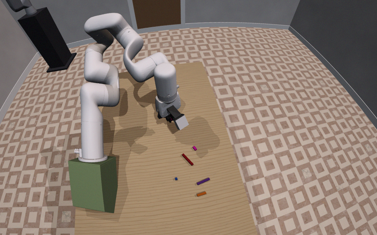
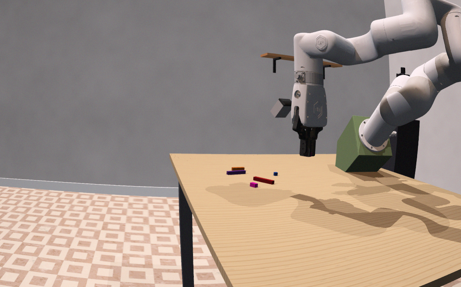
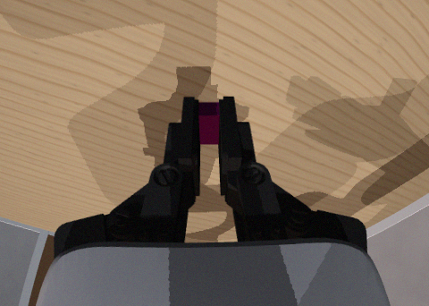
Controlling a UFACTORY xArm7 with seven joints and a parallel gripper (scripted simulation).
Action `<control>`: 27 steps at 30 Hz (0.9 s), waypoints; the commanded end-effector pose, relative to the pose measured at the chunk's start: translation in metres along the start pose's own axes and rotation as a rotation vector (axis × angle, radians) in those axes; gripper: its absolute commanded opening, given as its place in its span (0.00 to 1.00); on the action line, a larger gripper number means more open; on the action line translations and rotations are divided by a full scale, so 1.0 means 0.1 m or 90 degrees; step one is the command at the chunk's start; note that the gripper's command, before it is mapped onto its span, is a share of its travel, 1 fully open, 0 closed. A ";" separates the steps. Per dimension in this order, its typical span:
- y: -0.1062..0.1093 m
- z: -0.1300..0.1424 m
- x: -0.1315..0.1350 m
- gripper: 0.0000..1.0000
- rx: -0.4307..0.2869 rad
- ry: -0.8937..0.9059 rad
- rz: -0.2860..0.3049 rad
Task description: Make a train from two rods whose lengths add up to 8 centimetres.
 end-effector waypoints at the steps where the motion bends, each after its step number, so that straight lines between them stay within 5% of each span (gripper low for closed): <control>1: 0.01 0.04 -0.03 0.04 0.007 -0.028 0.002; 15: -0.01 0.04 -0.03 0.04 0.007 -0.028 0.002; 27: -0.32 0.04 -0.04 0.04 0.007 -0.028 0.002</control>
Point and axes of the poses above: the point where the finger pads meet when closed, its own y axis back along the fingers, its own x axis across the jaws, z = x × y, the point moved 3 cm from there along y, back along the fingers, and after that the axes turned 15 degrees about y, right-handed, at the moved point
